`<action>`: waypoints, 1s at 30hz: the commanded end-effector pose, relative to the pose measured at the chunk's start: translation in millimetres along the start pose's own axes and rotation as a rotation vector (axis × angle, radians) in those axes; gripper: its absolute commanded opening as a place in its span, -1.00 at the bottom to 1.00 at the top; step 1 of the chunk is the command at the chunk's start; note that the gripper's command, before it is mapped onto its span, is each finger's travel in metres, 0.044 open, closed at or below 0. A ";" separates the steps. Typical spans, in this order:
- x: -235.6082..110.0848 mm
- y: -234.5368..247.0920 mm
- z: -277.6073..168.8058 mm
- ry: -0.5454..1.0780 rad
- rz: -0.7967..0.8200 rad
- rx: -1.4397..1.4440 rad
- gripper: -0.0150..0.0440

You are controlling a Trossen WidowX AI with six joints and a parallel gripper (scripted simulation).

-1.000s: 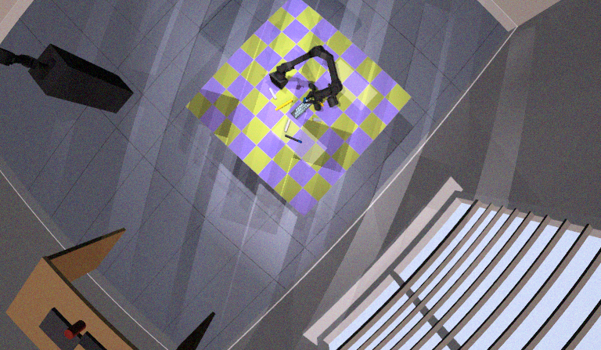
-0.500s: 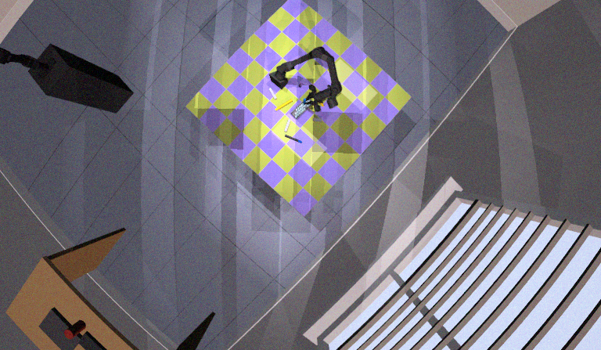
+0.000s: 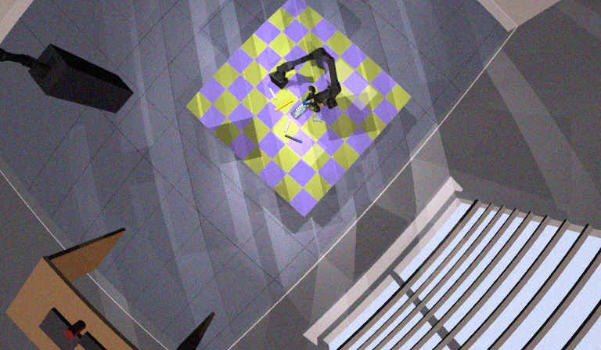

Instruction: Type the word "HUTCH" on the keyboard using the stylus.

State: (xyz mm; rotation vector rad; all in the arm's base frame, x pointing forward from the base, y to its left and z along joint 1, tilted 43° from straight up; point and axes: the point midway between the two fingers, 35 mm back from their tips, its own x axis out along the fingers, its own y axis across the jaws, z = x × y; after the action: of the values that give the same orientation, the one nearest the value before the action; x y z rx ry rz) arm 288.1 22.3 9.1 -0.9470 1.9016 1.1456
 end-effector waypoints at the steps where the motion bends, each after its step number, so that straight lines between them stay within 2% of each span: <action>1: 0.7 0.0 1.8 -0.005 0.001 0.004 -0.22; 30: 7.1 0.1 13.0 -0.006 0.001 0.004 -0.22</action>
State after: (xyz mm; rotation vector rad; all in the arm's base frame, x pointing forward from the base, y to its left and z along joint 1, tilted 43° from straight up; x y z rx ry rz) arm 287.4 31.1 -0.2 -0.9470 1.9008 1.1458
